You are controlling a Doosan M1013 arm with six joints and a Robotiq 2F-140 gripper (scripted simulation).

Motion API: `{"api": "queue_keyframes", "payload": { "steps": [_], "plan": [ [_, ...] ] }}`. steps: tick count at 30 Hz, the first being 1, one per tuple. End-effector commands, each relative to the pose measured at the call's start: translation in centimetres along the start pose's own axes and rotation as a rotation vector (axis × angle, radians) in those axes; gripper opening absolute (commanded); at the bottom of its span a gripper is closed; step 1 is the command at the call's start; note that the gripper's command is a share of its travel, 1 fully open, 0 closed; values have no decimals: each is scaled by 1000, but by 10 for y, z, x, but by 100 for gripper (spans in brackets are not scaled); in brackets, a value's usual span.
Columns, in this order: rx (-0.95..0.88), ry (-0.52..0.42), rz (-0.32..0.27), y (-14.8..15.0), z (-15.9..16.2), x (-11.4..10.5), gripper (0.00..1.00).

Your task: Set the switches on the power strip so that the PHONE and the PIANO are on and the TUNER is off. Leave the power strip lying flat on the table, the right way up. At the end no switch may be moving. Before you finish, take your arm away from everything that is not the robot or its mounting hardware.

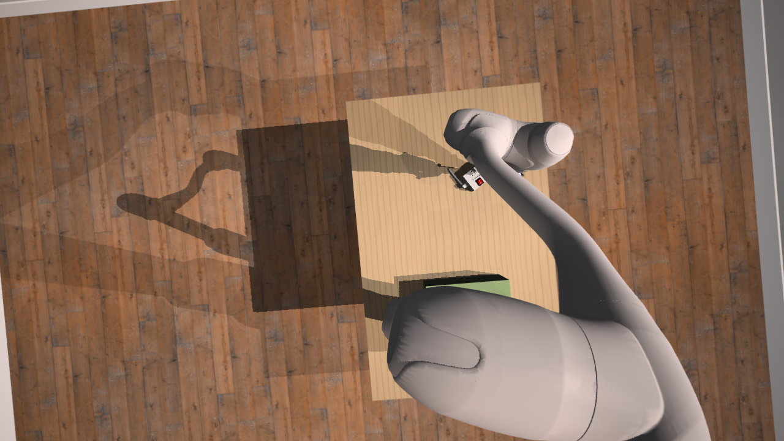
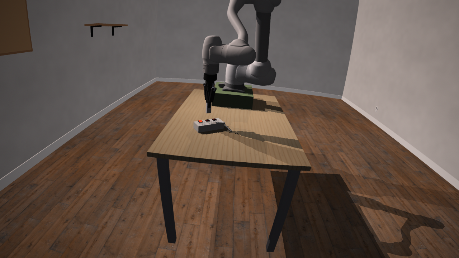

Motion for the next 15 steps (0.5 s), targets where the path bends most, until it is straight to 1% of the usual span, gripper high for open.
{"api": "queue_keyframes", "payload": {
  "steps": [1,15],
  "plan": [
    [0,0,0,0,0,3,0],
    [0,0,0,1,0,17,0]
  ]
}}
Point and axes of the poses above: the point where the finger pads meet when closed, its own x axis out along the fingers, its own y axis across the jaws, z = x × y, the point moved 4 cm from there along -x, back along the fingers, and after that the axes turned 8 degrees about x, right-handed, at the moved point
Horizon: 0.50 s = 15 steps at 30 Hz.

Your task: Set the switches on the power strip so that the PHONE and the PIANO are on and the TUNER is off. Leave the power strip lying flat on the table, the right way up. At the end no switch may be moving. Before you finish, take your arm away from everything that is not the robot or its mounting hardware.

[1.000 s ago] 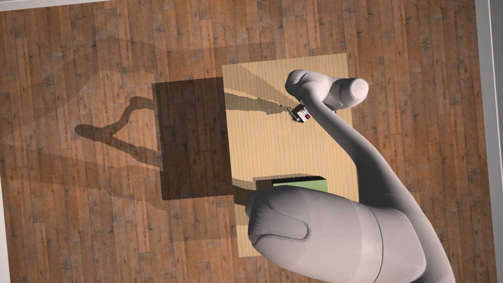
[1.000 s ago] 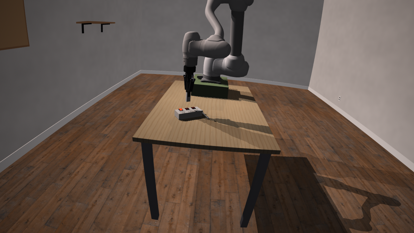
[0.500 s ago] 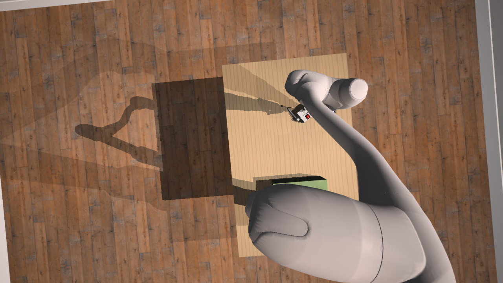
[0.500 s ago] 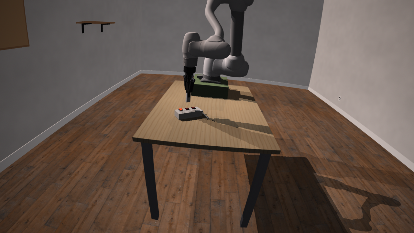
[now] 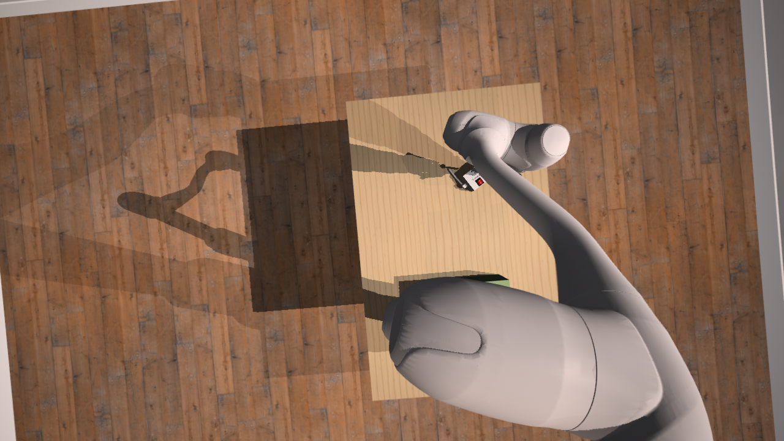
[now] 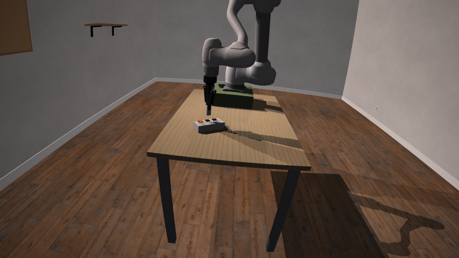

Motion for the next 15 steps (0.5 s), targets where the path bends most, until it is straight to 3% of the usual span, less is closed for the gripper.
{"api": "queue_keyframes", "payload": {
  "steps": [1,15],
  "plan": [
    [0,0,0,0,0,5,0],
    [0,0,0,1,0,20,0]
  ]
}}
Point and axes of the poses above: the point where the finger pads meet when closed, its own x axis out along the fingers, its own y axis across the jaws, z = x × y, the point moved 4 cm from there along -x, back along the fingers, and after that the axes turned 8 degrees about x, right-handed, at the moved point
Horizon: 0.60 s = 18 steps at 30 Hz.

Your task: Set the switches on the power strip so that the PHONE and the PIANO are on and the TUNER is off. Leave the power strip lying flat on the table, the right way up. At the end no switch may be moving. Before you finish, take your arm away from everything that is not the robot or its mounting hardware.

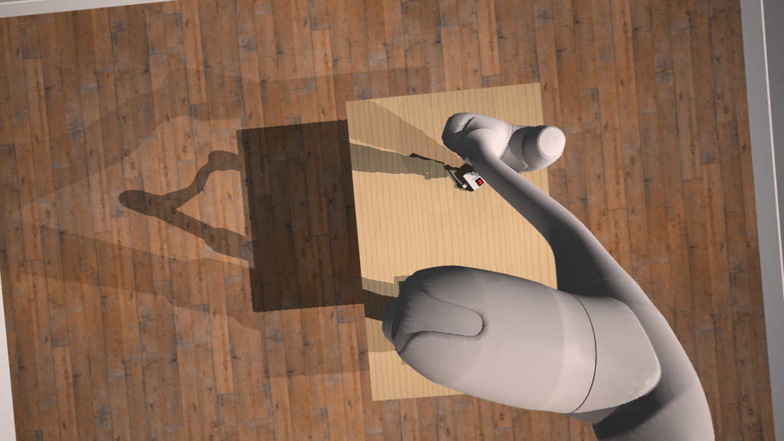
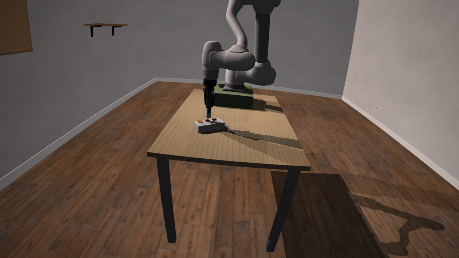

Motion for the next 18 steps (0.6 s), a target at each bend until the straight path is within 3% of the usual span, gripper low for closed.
{"api": "queue_keyframes", "payload": {
  "steps": [1,18],
  "plan": [
    [0,0,0,0,0,4,0],
    [0,0,0,0,0,10,0]
  ]
}}
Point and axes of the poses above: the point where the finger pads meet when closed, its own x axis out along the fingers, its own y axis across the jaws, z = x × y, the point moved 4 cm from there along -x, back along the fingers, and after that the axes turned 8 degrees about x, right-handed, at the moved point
